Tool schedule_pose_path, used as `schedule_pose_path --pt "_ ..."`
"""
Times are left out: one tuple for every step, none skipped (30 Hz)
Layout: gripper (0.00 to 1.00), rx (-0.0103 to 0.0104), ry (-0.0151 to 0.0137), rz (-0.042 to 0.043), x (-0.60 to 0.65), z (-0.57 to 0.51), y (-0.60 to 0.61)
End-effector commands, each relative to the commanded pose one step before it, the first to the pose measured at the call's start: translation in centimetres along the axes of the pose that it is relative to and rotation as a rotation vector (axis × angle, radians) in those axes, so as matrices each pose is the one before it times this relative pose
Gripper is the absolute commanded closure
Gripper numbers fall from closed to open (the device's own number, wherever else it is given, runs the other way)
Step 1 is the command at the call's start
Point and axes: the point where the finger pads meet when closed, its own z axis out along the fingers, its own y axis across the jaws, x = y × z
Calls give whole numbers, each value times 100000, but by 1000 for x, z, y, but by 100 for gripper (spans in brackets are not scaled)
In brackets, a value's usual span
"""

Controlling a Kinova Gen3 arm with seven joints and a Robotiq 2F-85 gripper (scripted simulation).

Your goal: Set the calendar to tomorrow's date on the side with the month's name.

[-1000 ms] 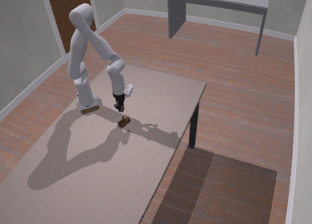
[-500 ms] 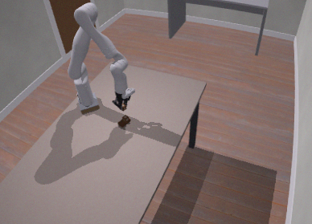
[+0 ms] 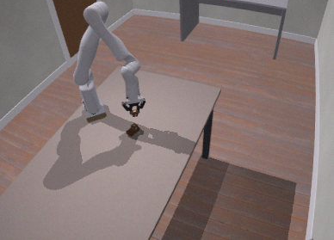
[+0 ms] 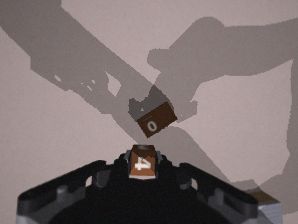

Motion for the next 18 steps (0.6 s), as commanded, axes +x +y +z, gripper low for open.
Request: schedule_pose_path --pt "74 157 605 5210 -606 -41 -722" --pt "74 151 171 3749 -72 -21 -154" --pt "74 167 169 3687 -76 -23 -152" --pt "74 181 167 3623 -80 -25 -149" --pt "74 196 163 3556 -84 -26 -146" --pt "74 209 158 3486 -88 -28 -143" --pt "74 222 152 3414 -91 -29 -140" --pt "74 233 145 3340 -94 -30 -136" --pt "74 243 137 3264 -97 -31 -132" --pt "74 0 0 0 0 0 0" --pt "74 0 0 0 0 0 0" --pt "74 252 129 3185 -99 -32 -128" --pt "74 260 120 3105 -102 -33 -124" --pt "74 266 110 3023 -103 -34 -120" --pt "74 271 100 2939 -105 -34 -115" --pt "74 275 90 2854 -106 -35 -111" --pt "74 277 80 2767 -107 -35 -106" --pt "74 279 70 2679 -107 -35 -101"
